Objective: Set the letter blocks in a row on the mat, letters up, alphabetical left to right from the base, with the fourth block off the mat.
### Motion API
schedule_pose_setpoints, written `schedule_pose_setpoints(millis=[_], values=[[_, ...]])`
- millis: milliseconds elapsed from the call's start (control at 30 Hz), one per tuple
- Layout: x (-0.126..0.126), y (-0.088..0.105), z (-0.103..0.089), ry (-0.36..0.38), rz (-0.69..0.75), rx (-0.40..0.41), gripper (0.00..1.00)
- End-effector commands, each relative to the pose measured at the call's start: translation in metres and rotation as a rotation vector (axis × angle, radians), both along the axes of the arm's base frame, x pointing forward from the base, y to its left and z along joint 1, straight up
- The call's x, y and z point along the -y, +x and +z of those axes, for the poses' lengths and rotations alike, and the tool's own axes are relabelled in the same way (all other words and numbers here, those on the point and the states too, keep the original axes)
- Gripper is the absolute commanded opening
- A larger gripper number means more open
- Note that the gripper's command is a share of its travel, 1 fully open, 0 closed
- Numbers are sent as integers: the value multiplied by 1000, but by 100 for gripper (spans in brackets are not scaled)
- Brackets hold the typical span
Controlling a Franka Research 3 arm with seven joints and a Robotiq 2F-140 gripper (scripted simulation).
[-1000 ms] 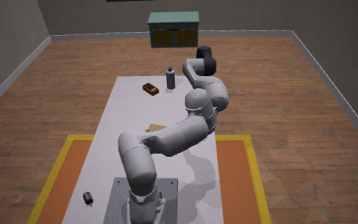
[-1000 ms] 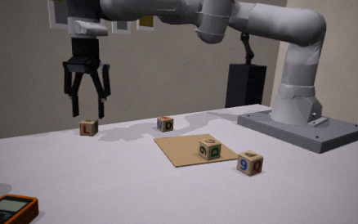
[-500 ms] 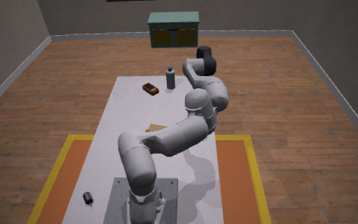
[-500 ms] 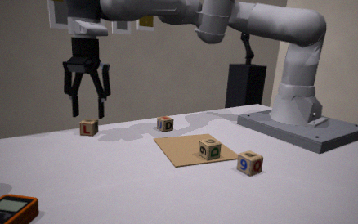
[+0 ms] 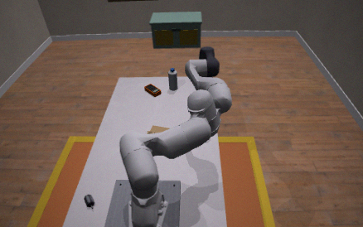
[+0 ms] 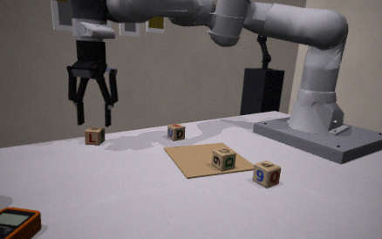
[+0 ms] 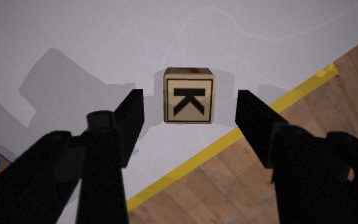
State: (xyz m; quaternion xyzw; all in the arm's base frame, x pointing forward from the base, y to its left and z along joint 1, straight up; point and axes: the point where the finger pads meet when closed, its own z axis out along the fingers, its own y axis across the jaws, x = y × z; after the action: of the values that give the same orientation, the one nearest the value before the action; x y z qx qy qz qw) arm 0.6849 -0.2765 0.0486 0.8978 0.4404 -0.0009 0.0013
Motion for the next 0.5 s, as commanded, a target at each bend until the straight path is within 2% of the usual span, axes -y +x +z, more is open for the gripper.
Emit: schedule_pose_setpoints(millis=[0,200,467], values=[[0,1,-5,0,-2,2,55],[0,1,-14,0,-2,2,55],[0,1,-39,0,-2,2,55]])
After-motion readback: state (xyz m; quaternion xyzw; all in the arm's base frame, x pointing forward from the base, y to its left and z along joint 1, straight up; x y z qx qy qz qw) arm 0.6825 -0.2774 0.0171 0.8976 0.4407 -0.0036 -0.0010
